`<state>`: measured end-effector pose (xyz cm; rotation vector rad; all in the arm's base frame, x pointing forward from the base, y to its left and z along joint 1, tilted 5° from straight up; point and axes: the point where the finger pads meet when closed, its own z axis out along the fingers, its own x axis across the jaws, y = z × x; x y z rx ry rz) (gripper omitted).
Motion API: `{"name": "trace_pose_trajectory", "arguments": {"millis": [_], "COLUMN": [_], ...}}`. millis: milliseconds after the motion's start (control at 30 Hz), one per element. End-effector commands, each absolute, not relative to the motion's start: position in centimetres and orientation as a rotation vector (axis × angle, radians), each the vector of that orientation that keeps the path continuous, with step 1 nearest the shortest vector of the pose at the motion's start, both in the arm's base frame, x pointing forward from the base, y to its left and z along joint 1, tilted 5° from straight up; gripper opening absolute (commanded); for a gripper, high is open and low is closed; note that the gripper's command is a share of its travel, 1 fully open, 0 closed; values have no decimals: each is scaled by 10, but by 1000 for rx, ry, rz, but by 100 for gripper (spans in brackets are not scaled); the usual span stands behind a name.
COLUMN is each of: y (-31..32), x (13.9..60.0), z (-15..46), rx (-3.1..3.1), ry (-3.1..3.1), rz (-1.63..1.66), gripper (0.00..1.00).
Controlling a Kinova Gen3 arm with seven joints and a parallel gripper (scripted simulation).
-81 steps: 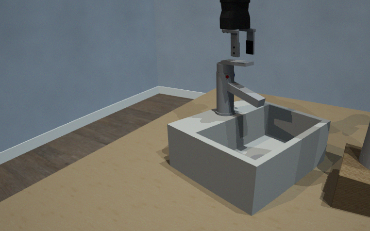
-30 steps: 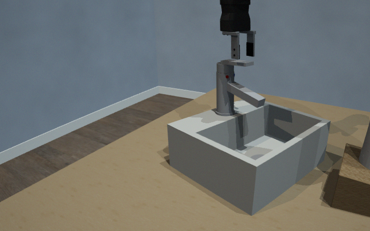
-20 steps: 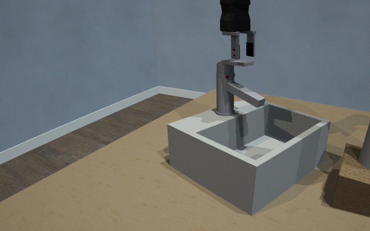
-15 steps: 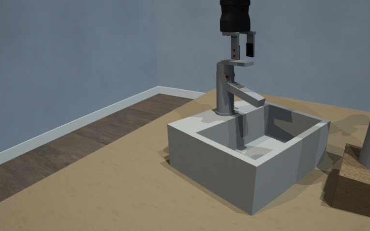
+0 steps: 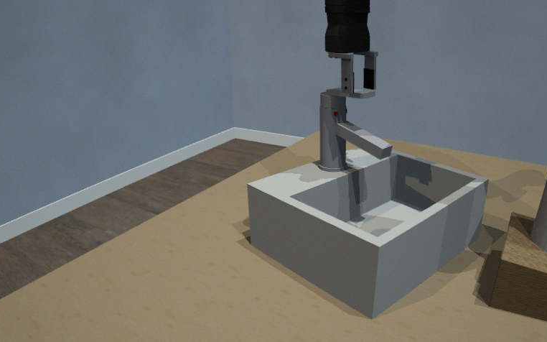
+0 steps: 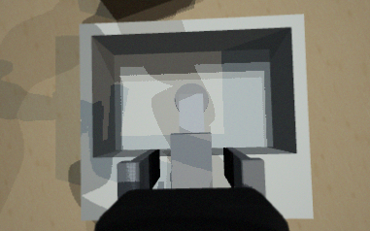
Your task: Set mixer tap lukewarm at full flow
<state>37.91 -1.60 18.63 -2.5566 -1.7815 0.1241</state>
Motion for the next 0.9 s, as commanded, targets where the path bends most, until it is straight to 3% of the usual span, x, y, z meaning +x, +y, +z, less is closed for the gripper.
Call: {"name": "trace_pose_trajectory", "arguments": {"millis": [0,867], "y": [-16,-17], "x": [378,377], "z": [184,166], "rx": [-2556,-2556], "ry": [-1781,-1781], "rz": [126,126], "gripper": [100,100]}}
